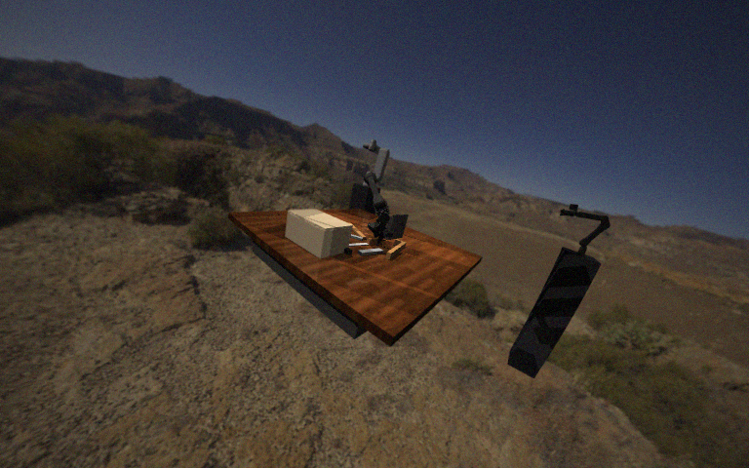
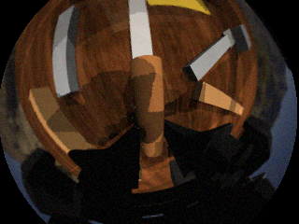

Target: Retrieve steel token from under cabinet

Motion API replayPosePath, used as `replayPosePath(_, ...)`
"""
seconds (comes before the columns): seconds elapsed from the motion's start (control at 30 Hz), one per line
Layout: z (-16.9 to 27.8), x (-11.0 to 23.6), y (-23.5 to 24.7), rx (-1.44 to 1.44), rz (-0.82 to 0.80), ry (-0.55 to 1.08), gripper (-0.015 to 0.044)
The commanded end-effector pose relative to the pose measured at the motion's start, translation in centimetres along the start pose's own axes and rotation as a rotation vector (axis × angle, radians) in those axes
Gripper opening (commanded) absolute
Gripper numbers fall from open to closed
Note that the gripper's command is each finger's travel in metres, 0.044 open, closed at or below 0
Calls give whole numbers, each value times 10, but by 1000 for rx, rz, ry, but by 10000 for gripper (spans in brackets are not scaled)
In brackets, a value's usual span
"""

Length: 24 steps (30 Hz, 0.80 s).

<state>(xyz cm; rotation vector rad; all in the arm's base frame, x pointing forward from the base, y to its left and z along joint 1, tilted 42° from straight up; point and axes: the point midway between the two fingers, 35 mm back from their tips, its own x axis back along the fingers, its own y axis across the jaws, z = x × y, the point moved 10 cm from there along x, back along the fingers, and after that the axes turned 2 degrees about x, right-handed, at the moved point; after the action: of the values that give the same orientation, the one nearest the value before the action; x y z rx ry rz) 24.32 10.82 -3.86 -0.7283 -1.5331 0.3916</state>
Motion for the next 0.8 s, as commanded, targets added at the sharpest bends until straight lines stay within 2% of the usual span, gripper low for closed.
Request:
replayPosePath(0.0, 2, 1, -2, 0, 1, 2, 0)
replayPosePath(0.17, 4, 3, -5, 0, 3, 5, 0)
replayPosePath(0.43, 2, 1, -2, 4, 2, 5, 200)
replayPosePath(0.6, 2, 1, -2, 3, 1, 4, 200)
replayPosePath(0.7, 2, 1, -2, 3, 4, 6, 270)
replayPosePath(0.77, 2, 1, -2, 3, 4, 6, 270)
